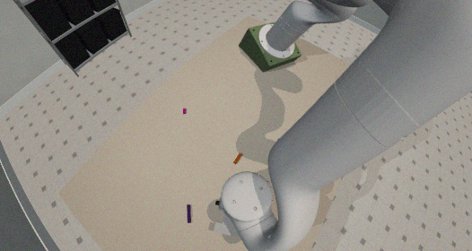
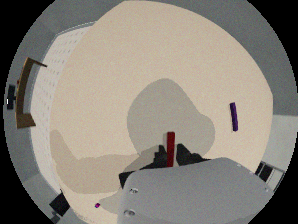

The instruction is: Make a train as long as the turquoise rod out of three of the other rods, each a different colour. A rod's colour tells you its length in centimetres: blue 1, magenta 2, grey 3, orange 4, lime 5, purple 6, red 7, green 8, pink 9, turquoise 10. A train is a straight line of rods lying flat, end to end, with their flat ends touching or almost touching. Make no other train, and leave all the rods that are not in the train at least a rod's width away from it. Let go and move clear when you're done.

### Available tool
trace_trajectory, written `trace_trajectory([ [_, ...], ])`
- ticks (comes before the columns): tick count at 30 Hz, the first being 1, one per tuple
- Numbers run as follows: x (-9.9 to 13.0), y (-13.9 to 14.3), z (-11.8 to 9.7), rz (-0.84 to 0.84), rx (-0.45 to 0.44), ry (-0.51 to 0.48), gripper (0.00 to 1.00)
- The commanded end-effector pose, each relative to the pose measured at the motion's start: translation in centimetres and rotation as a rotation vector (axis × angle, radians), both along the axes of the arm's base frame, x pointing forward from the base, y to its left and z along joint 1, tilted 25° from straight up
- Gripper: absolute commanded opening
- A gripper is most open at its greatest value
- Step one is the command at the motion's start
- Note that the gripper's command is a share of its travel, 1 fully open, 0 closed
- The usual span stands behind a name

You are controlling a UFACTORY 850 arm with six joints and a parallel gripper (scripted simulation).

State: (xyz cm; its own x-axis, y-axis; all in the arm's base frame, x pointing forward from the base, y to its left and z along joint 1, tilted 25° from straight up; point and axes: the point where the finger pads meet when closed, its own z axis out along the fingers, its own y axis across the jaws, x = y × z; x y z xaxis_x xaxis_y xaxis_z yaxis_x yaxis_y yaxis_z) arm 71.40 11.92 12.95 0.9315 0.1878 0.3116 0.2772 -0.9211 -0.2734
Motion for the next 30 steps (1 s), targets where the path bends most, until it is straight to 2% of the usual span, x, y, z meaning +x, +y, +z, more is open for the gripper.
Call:
trace_trajectory([
  [1,0.08,-0.02,0.12,0.000,0.000,-0.002,0.24],
  [10,0.08,-0.02,0.12,0.000,0.000,-0.002,0.24],
  [11,0.08,-0.02,0.12,0.000,0.000,-0.002,0.04],
  [30,0.08,-0.02,0.12,0.000,0.000,-0.002,0.04],
])
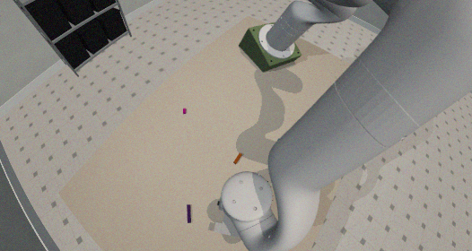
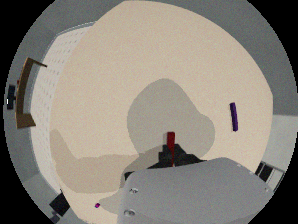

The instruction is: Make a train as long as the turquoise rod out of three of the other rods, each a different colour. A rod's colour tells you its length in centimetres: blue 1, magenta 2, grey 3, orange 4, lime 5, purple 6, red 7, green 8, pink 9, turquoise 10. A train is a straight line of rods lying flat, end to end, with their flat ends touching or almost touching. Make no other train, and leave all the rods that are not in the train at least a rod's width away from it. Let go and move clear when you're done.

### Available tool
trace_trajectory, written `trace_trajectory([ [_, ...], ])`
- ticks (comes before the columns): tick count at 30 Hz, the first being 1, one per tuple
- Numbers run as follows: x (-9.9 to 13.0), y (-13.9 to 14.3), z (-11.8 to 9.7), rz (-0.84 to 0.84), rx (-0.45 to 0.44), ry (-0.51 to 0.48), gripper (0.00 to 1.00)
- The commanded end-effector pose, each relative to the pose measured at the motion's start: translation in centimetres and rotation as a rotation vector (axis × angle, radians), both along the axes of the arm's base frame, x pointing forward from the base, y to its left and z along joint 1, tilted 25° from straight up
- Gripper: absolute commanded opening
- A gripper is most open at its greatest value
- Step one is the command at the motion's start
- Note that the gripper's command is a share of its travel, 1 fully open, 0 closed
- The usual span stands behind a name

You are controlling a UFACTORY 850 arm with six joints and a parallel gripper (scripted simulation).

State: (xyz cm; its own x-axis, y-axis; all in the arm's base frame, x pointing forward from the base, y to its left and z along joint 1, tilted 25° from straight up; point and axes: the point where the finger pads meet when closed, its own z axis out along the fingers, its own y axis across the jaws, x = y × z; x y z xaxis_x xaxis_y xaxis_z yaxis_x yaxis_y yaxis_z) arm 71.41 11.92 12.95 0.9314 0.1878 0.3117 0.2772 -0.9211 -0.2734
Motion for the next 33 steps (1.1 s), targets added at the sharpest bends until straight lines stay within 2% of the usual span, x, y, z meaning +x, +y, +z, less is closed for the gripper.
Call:
trace_trajectory([
  [1,0.1,0.0,0.1,0.000,0.000,-0.002,0.04],
  [16,0.1,0.0,0.2,0.000,0.000,-0.002,0.04],
  [23,-0.3,-0.5,1.4,0.000,0.000,-0.002,0.04],
  [33,-1.9,-2.9,7.7,0.000,0.000,-0.002,0.04],
])
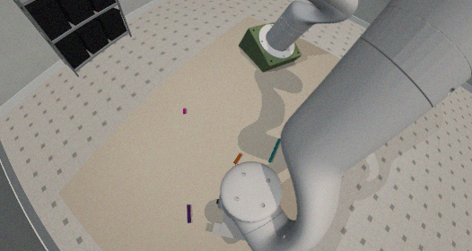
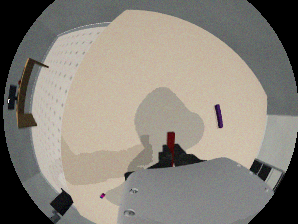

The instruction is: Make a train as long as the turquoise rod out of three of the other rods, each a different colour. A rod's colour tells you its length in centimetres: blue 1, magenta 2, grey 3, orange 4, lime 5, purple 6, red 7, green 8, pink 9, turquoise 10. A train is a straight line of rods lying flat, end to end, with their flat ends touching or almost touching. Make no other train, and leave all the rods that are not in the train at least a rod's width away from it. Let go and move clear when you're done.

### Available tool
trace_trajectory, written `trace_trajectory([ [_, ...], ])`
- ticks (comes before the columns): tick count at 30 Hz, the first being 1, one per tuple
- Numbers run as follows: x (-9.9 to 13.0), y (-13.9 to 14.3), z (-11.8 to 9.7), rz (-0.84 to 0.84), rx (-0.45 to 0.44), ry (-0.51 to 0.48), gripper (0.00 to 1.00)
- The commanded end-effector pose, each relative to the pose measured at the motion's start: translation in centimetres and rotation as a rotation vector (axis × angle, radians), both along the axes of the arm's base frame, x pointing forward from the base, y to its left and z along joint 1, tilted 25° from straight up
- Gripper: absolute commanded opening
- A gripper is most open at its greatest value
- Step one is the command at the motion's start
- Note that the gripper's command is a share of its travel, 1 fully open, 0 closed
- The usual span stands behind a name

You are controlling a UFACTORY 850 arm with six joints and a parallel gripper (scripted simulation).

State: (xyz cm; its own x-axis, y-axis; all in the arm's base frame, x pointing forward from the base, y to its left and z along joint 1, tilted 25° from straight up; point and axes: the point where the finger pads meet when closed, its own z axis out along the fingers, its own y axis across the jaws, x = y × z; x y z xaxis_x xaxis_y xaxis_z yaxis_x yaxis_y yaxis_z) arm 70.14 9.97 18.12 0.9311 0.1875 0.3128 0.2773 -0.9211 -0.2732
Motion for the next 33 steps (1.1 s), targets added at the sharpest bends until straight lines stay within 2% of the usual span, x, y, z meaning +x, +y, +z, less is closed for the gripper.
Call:
trace_trajectory([
  [1,-0.8,-1.1,3.0,0.000,0.000,-0.001,0.04],
  [5,-1.0,-1.5,4.0,0.000,0.000,-0.001,0.04],
  [17,-1.4,-1.0,4.1,-0.012,0.005,0.003,0.04],
  [20,-4.2,1.8,4.3,-0.097,0.038,0.033,0.04],
  [22,-5.1,2.6,4.4,-0.124,0.048,0.043,0.04],
  [24,-5.1,2.6,4.4,-0.124,0.048,0.043,0.04],
  [25,-7.0,4.2,4.4,-0.179,0.066,0.063,0.04],
  [33,-12.1,7.3,4.3,-0.314,0.104,0.116,0.04],
])
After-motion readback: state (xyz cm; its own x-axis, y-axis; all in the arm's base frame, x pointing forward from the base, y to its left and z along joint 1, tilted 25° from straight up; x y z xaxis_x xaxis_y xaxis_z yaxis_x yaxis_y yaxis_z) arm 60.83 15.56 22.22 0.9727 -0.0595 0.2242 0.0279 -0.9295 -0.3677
